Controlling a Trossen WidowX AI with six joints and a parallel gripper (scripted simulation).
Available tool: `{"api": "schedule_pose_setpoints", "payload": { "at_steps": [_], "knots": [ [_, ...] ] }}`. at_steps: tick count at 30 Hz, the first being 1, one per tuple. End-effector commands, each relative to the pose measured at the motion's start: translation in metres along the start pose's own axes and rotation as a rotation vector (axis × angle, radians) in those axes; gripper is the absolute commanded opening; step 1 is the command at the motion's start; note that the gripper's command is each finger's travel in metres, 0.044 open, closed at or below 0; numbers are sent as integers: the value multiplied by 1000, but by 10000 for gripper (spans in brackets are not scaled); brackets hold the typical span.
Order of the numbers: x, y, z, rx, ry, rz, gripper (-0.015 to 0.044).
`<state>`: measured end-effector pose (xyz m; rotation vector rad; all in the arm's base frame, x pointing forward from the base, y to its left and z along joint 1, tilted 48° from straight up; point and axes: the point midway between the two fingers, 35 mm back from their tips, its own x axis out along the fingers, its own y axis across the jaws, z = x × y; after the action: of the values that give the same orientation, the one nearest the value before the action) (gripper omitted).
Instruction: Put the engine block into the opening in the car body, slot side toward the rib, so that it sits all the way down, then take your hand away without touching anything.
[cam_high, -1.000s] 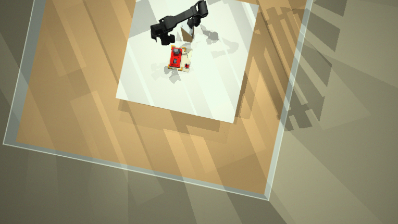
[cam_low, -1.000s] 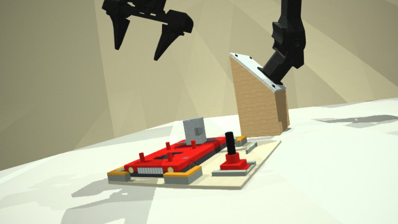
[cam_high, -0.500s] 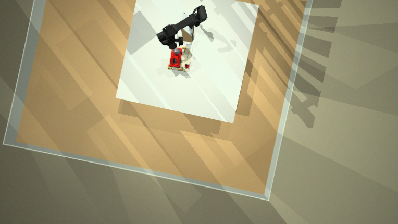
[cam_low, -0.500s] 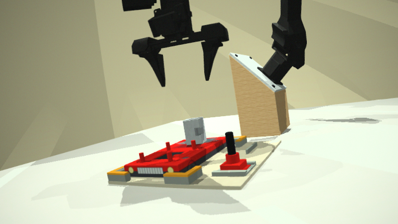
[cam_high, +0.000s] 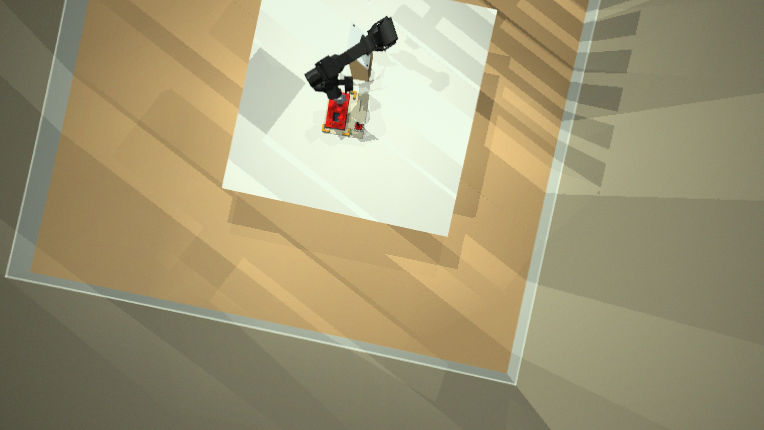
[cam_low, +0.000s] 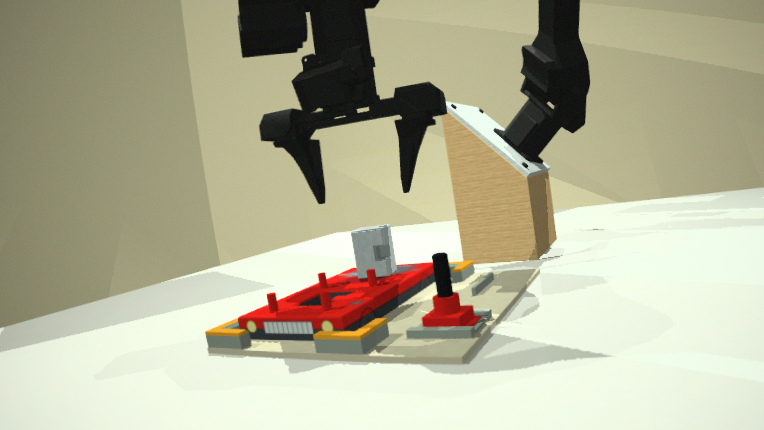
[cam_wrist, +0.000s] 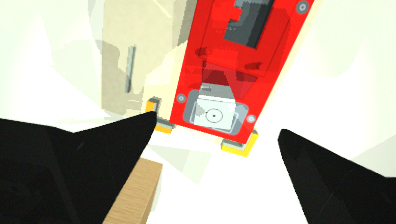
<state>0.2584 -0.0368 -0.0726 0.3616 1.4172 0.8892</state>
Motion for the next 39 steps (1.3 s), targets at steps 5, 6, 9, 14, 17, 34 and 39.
{"api": "schedule_pose_setpoints", "payload": {
  "at_steps": [5, 6, 9, 14, 17, 34, 39],
  "knots": [
    [15, 2, -4, 14, 9, 17, 440],
    [16, 2, -4, 14, 9, 17, 440],
    [19, 1, -4, 14, 8, 16, 440],
    [28, 1, -3, 15, 8, 16, 440],
    [33, 1, -3, 15, 8, 16, 440],
    [60, 2, -4, 14, 8, 18, 440],
    [68, 2, -4, 13, 8, 19, 440]
  ]
}}
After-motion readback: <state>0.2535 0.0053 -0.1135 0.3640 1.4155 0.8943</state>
